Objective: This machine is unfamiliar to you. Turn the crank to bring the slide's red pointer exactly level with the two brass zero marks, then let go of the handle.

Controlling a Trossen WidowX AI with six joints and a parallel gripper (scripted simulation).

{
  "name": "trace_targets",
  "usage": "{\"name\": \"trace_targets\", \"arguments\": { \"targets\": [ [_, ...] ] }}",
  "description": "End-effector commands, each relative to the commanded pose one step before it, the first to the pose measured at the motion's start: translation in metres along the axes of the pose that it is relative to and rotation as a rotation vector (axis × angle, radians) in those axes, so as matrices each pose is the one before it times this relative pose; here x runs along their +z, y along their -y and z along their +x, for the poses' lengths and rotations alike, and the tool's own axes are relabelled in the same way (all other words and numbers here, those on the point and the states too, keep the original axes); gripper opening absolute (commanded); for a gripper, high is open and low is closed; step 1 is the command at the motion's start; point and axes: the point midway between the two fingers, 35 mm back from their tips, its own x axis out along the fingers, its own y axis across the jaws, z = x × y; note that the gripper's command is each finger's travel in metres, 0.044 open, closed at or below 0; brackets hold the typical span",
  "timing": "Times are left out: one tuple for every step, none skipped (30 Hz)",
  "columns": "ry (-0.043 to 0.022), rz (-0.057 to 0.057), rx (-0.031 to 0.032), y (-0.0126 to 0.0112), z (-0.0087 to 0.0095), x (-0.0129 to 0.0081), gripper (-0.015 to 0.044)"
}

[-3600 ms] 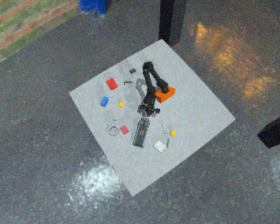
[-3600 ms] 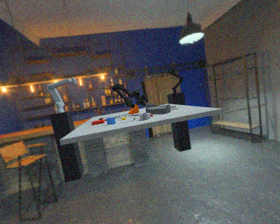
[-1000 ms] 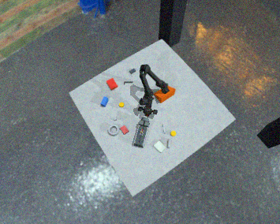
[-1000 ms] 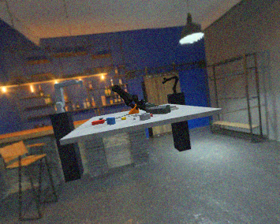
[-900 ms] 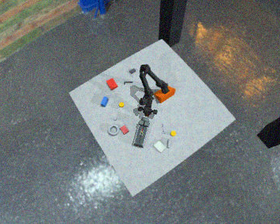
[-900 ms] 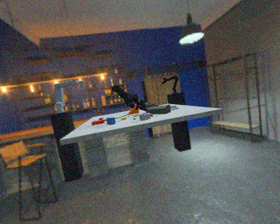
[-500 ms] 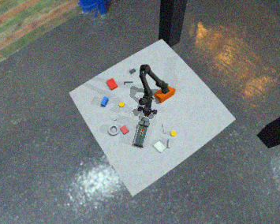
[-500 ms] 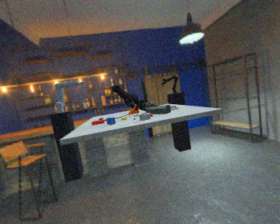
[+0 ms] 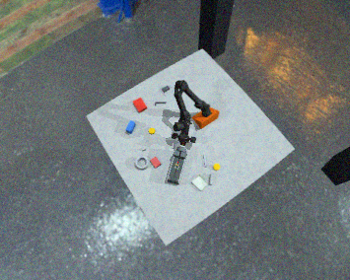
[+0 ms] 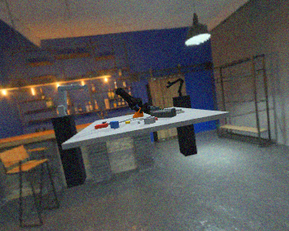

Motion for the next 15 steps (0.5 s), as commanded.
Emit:
{"name": "trace_targets", "arguments": {
  "targets": [
    [-0.00058,0.009,-0.02392,0.00918,-0.00109,0.00078,0.0],
    [0.0,0.0,-0.00001,0.00021,-0.00008,0.00006,0.0],
    [0.0,0.0,-0.00001,0.00021,-0.00008,0.00006,0.0],
    [0.0,0.0,-0.00001,0.00021,-0.00008,0.00007,0.0],
    [0.0,0.0,-0.00001,0.00021,-0.00008,0.00007,0.0],
    [0.0,0.0,-0.00001,0.00022,-0.00009,0.00007,0.0],
    [0.0,0.0,-0.00001,0.00022,-0.00009,0.00007,0.0],
    [0.0,0.0,-0.00001,0.00022,-0.00009,0.00007,0.0],
    [0.0,0.0,-0.00001,0.00022,-0.00009,0.00008,0.0],
    [0.0,0.0,-0.00001,0.00021,-0.0001,0.00008,0.0],
    [0.0,0.0,-0.00001,0.00023,-0.0001,0.00008,0.0],
    [0.0,0.0,-0.00001,0.00023,-0.0001,0.00008,0.0],
    [0.0,0.0,-0.00001,0.00023,-0.00011,0.00008,0.0],
    [0.0,0.0,-0.00001,0.00024,-0.00011,0.00009,0.0],
    [0.0,0.0,-0.00001,0.00021,-0.00012,0.0001,0.0]
  ]
}}
